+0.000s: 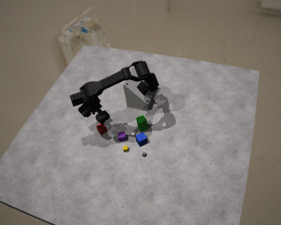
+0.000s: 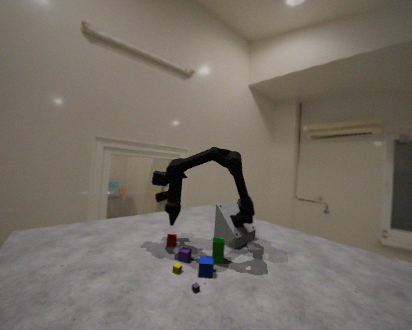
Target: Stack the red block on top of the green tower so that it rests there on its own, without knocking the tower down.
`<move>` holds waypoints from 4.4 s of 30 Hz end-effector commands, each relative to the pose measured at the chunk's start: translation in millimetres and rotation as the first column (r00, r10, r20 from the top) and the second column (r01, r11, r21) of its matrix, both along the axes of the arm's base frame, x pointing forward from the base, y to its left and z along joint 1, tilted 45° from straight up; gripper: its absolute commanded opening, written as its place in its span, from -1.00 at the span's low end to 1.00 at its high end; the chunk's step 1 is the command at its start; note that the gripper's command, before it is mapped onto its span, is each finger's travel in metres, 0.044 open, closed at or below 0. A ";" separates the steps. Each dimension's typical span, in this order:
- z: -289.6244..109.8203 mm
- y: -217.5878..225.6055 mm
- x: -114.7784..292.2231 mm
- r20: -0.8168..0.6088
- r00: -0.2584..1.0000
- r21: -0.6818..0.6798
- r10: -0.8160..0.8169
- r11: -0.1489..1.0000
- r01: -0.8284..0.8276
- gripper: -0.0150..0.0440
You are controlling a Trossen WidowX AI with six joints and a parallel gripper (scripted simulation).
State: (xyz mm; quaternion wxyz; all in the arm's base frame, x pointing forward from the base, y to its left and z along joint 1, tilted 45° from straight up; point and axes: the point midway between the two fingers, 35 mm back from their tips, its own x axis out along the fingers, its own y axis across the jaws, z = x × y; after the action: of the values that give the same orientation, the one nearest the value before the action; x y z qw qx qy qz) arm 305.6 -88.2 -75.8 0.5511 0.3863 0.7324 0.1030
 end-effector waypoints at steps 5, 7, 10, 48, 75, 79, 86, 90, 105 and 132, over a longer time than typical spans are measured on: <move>-35.5 35.4 -9.2 -0.021 1.000 0.015 0.001 1.000 -0.001 1.00; -36.0 35.0 -8.9 -0.021 1.000 0.015 0.001 1.000 -0.001 1.00; -36.8 35.3 -8.9 -0.021 1.000 0.015 0.001 1.000 -0.001 1.00; -71.7 69.4 -14.3 -0.021 1.000 0.017 0.001 1.000 -0.001 1.00; -71.1 68.8 -14.2 -0.021 1.000 0.017 0.001 1.000 -0.001 -0.03; -68.8 66.4 -13.6 -0.021 1.000 0.017 0.001 1.000 -0.001 -0.25; -45.1 42.3 -9.4 -0.021 1.000 0.015 0.001 1.000 -0.001 -0.49; -32.0 29.3 -7.4 -0.021 1.000 0.014 0.001 1.000 -0.001 -0.49; 12.6 -14.3 -0.7 -0.022 1.000 0.012 0.001 1.000 -0.001 -0.49; 90.7 42.9 -26.4 -0.025 1.000 0.010 -0.001 1.000 0.002 -0.49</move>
State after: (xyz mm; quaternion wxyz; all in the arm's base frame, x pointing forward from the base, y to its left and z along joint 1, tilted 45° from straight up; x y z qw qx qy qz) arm 286.3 -55.7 4.5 0.5439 0.3876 0.7371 0.1027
